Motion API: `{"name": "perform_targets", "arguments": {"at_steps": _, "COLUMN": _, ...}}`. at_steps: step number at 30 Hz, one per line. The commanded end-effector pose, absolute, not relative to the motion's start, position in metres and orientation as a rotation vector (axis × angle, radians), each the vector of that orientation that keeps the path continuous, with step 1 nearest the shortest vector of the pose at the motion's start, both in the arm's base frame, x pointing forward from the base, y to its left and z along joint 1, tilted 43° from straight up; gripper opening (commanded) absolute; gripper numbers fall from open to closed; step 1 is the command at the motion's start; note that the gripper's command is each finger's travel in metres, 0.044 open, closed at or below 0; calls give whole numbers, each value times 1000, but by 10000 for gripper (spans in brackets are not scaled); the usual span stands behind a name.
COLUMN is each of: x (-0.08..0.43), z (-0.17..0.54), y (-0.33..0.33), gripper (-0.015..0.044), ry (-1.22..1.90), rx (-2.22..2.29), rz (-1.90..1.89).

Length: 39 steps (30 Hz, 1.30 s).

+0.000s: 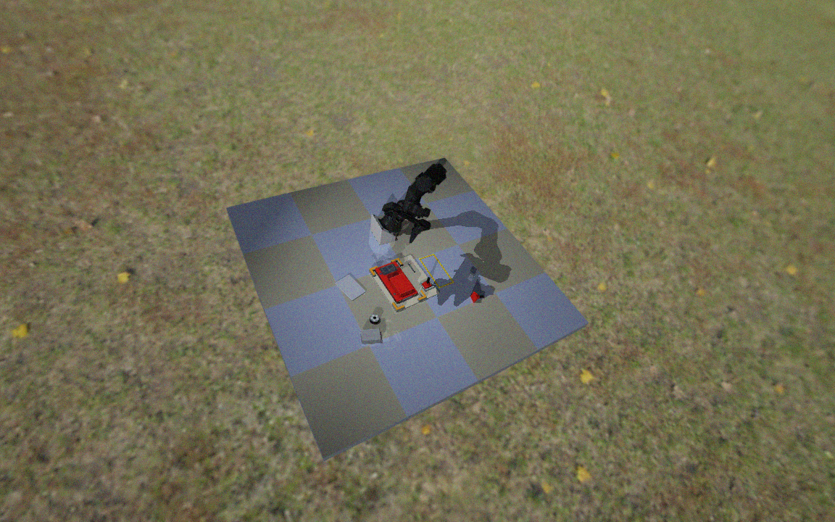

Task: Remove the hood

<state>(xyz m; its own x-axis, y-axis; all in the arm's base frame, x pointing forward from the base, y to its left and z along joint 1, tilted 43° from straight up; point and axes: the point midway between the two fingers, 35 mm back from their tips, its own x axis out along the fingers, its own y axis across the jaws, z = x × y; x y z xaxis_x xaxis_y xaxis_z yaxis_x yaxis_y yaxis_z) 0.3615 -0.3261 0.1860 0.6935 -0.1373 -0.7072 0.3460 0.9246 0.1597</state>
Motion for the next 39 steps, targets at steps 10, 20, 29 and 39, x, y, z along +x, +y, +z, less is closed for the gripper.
{"name": "perform_targets", "arguments": {"at_steps": 10, "x": 373, "z": 65, "y": -194, "gripper": 440, "ry": 1182, "rx": 381, "rz": 244}}
{"name": "perform_targets", "arguments": {"at_steps": 20, "x": 343, "z": 14, "y": -92, "gripper": 440, "ry": 1450, "rx": 481, "rz": 663}}
{"name": "perform_targets", "arguments": {"at_steps": 29, "x": 343, "z": 11, "y": -89, "gripper": 440, "ry": 1450, "rx": 481, "rz": 663}}
{"name": "perform_targets", "arguments": {"at_steps": 39, "x": 344, "z": 5, "y": -84, "gripper": 440, "ry": 1450, "rx": 481, "rz": 662}}
